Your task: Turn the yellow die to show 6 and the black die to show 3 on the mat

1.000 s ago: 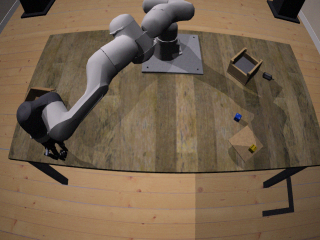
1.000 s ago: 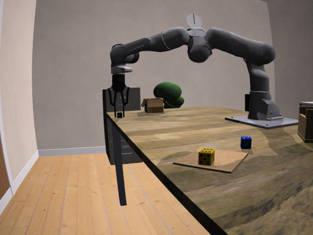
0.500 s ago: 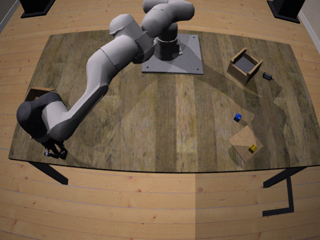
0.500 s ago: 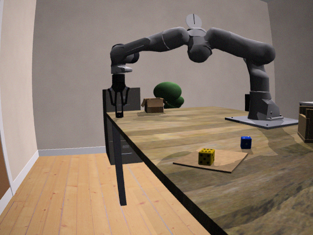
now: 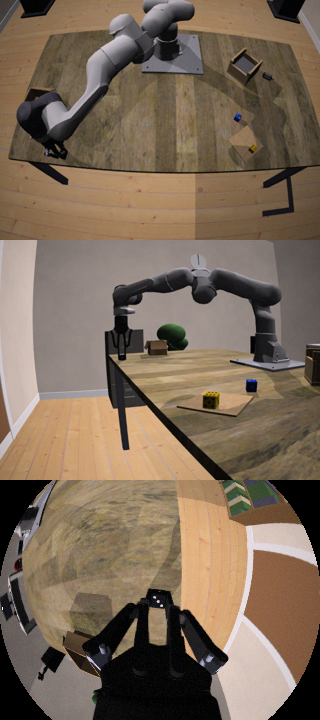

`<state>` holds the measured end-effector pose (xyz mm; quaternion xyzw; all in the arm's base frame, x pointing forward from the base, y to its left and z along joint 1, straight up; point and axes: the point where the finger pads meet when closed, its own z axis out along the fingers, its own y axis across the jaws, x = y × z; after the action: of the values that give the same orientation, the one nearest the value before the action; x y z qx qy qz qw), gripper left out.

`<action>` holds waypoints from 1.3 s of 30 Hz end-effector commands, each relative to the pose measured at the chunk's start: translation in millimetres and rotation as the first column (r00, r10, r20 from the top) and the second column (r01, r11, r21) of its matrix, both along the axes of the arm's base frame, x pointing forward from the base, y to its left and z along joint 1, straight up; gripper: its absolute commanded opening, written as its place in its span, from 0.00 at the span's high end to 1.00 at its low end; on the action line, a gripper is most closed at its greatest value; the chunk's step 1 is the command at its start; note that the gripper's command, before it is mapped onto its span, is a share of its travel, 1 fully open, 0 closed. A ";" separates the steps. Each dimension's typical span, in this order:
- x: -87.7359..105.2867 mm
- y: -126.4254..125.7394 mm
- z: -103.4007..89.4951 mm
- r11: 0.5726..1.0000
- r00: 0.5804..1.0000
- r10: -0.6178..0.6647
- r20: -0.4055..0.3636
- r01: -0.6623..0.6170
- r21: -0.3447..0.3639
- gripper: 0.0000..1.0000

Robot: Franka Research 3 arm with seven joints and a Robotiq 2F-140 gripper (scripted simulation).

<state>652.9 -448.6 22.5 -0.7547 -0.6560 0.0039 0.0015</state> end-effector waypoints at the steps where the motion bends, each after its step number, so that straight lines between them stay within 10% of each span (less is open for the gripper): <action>1: 0.4 0.8 -1.8 1.000 1.000 0.002 0.002 -0.002 0.002 0.76; 20: 0.5 0.8 2.9 1.000 1.000 0.002 0.002 -0.002 0.002 0.76; 30: 0.9 0.9 78.1 1.000 1.000 0.002 0.002 -0.002 0.002 0.76; 39: 1.1 0.9 97.4 1.000 1.000 0.002 0.002 -0.002 0.002 0.76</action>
<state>661.2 -450.0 121.7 -0.7484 -0.6631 -0.0020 -0.0109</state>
